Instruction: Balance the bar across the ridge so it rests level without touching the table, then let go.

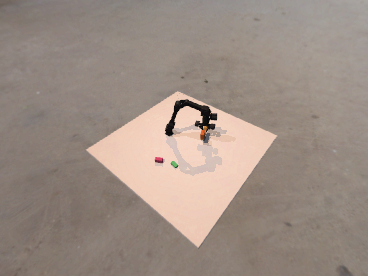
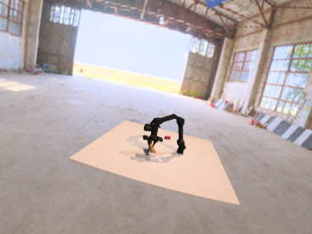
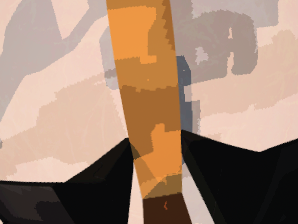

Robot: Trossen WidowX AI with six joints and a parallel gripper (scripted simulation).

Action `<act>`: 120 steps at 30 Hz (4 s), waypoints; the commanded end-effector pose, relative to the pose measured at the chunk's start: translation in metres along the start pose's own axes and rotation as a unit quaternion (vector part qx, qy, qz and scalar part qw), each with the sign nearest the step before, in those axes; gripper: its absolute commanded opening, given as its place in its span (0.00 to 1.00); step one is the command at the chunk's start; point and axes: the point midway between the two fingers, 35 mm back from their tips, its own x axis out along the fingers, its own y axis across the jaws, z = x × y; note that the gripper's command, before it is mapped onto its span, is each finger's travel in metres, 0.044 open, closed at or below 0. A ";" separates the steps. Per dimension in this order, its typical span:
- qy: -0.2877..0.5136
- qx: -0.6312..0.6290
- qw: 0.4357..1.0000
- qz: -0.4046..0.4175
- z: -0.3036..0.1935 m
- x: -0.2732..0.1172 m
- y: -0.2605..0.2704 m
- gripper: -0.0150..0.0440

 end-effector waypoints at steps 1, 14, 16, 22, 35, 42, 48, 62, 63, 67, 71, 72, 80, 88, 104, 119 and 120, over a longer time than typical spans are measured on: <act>0.001 0.000 1.000 0.001 0.000 0.003 0.000 0.25; 0.001 0.000 1.000 0.001 0.000 0.004 0.000 0.25; 0.001 0.000 1.000 0.001 0.000 0.005 0.001 0.25; 0.001 0.000 1.000 0.001 0.000 0.005 0.001 0.25; 0.001 0.000 1.000 0.001 0.000 0.002 0.001 0.25; 0.001 0.000 1.000 0.001 0.000 0.002 0.001 0.25; 0.000 -0.001 1.000 -0.001 0.001 0.001 0.000 0.25; 0.000 -0.001 1.000 -0.001 0.001 0.001 0.000 0.25; 0.000 -0.001 1.000 -0.001 0.001 0.001 0.000 0.25; 0.000 -0.001 1.000 -0.001 0.001 0.001 0.000 0.25; 0.000 -0.001 1.000 -0.001 0.001 0.001 0.000 0.25; 0.000 -0.001 1.000 -0.001 0.001 0.001 0.000 0.25; 0.000 -0.001 1.000 -0.001 0.001 0.001 0.000 0.39; 0.000 -0.001 1.000 -0.001 0.001 0.001 0.000 0.54; 0.000 -0.001 1.000 -0.001 0.001 0.001 0.000 0.54; 0.000 -0.001 1.000 -0.001 0.001 0.001 0.000 0.55; 0.000 -0.001 1.000 -0.001 0.001 0.001 0.000 0.55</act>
